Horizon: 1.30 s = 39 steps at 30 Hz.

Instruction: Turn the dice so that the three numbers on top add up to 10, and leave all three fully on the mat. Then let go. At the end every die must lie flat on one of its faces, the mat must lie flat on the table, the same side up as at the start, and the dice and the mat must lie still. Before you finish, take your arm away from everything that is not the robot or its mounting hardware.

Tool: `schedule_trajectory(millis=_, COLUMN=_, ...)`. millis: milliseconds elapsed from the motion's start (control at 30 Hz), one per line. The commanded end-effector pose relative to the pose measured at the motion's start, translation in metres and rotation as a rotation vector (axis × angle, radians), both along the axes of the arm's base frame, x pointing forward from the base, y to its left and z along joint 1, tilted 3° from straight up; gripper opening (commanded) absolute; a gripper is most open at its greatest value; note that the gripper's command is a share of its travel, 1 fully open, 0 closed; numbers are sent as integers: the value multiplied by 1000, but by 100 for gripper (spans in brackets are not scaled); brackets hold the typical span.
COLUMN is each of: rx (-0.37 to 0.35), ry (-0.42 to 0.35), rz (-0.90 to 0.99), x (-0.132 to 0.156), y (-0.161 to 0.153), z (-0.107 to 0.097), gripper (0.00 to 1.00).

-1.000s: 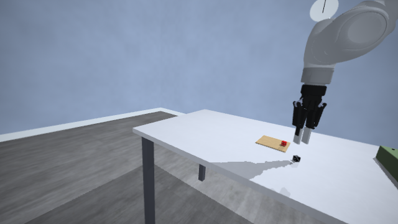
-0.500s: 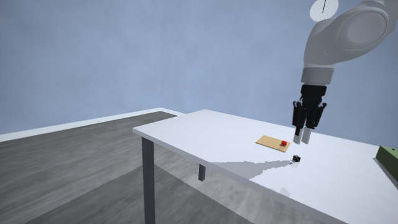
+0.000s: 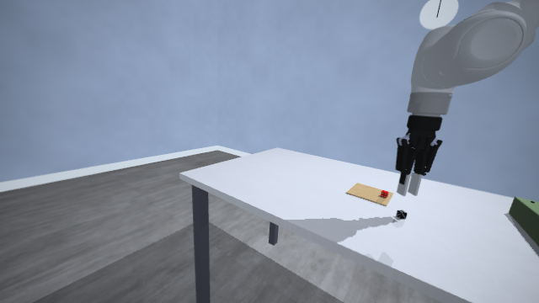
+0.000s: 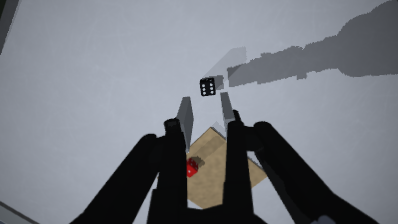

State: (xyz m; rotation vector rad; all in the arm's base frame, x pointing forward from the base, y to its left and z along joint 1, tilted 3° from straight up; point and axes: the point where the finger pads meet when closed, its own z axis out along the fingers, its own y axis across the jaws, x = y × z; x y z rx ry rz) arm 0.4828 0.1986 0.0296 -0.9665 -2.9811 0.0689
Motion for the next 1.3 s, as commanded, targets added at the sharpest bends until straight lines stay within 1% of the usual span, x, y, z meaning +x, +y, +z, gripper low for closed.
schedule_trajectory(millis=0, rx=0, ry=0, rz=-3, x=0, y=0, z=-2, gripper=21)
schedule_trajectory(millis=267, rx=0, ry=0, rz=-3, x=0, y=0, z=-9, gripper=21)
schedule_trajectory(millis=767, rx=0, ry=0, rz=-3, x=-1, y=0, z=-32, gripper=21)
schedule_trajectory(millis=1267, rx=0, ry=0, rz=-3, x=-1, y=0, z=-47, gripper=21)
